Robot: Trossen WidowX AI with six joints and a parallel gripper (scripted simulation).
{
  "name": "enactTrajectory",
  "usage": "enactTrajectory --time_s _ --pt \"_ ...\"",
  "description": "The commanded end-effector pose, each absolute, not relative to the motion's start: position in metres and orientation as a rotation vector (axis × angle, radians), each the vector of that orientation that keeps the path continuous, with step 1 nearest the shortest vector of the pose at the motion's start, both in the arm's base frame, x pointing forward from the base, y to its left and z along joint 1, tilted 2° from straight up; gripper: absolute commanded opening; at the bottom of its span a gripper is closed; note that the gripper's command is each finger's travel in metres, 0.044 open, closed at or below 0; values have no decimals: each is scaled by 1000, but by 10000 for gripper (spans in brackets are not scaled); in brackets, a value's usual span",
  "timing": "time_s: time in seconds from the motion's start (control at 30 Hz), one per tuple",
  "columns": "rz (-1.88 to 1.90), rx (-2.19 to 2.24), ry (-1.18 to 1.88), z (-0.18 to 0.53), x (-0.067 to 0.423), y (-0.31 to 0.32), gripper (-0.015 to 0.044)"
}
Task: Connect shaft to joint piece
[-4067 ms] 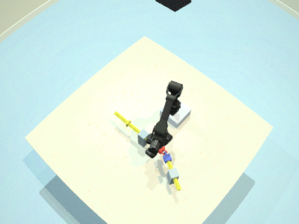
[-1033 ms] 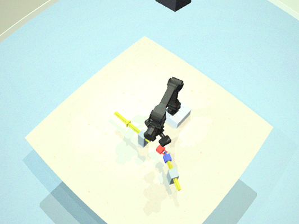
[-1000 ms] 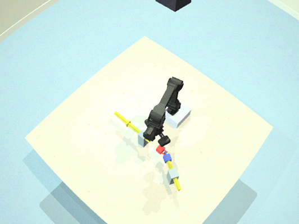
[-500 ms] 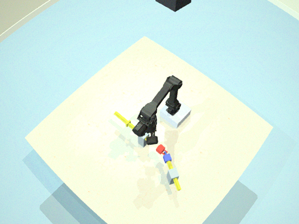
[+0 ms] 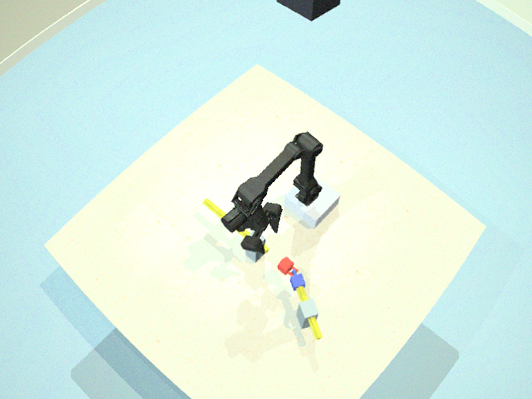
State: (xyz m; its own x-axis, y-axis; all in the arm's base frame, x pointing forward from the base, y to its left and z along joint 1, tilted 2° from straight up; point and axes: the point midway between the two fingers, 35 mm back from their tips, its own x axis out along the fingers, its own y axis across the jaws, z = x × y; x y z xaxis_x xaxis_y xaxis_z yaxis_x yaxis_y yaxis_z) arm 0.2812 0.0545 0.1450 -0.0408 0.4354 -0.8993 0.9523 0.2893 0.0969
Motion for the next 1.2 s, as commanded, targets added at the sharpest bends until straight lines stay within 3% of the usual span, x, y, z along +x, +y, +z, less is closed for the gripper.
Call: enactTrajectory --time_s 0.0,0.53,1.17 --pt "-790 1448 1623 140 280 46 440" --pt "-853 1561 1608 137 280 39 440" --pt "-494 1021 1513 132 302 -47 440"
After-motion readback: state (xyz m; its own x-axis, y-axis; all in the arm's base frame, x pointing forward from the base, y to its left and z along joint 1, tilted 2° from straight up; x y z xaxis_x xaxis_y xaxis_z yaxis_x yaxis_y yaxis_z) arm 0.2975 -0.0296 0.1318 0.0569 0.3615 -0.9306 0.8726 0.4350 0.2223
